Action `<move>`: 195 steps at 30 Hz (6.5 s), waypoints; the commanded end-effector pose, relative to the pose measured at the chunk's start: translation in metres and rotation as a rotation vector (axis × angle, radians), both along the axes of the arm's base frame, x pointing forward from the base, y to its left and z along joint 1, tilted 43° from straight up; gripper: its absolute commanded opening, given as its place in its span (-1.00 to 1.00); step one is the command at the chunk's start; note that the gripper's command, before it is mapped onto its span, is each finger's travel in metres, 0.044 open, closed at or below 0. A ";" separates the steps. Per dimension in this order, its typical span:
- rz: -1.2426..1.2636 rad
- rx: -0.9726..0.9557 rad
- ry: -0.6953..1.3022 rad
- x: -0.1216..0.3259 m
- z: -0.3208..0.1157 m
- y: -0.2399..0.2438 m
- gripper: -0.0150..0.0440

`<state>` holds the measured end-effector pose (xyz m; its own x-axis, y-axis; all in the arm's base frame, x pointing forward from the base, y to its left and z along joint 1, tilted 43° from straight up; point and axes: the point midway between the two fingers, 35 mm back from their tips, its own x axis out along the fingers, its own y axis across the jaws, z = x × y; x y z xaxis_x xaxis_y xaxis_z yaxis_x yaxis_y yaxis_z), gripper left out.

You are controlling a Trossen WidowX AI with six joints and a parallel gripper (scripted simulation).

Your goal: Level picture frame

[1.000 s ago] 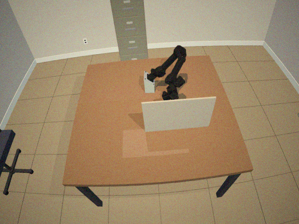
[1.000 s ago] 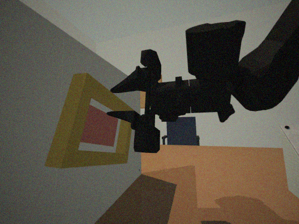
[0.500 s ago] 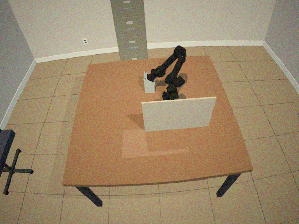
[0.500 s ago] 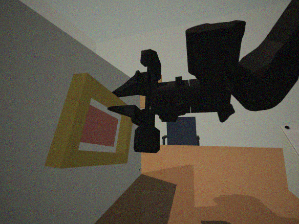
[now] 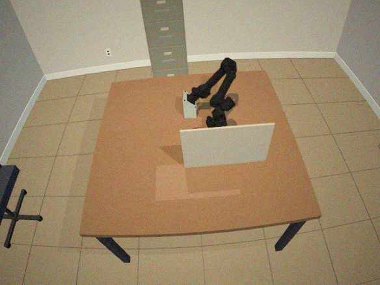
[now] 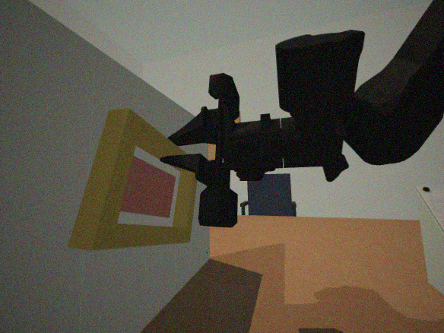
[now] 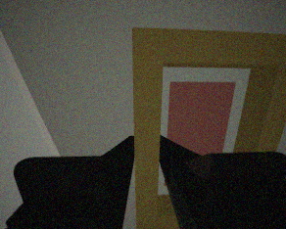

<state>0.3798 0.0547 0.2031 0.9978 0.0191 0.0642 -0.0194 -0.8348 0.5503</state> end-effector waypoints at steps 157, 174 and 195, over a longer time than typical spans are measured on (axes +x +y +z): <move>0.002 0.005 -0.006 -0.001 0.014 -0.006 -0.49; 0.002 0.005 -0.006 -0.001 0.016 -0.006 -0.49; 0.002 0.005 -0.006 -0.001 0.016 -0.006 -0.49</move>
<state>0.3778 0.0513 0.2104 0.9985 0.0317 0.0444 0.0018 -0.8321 0.5547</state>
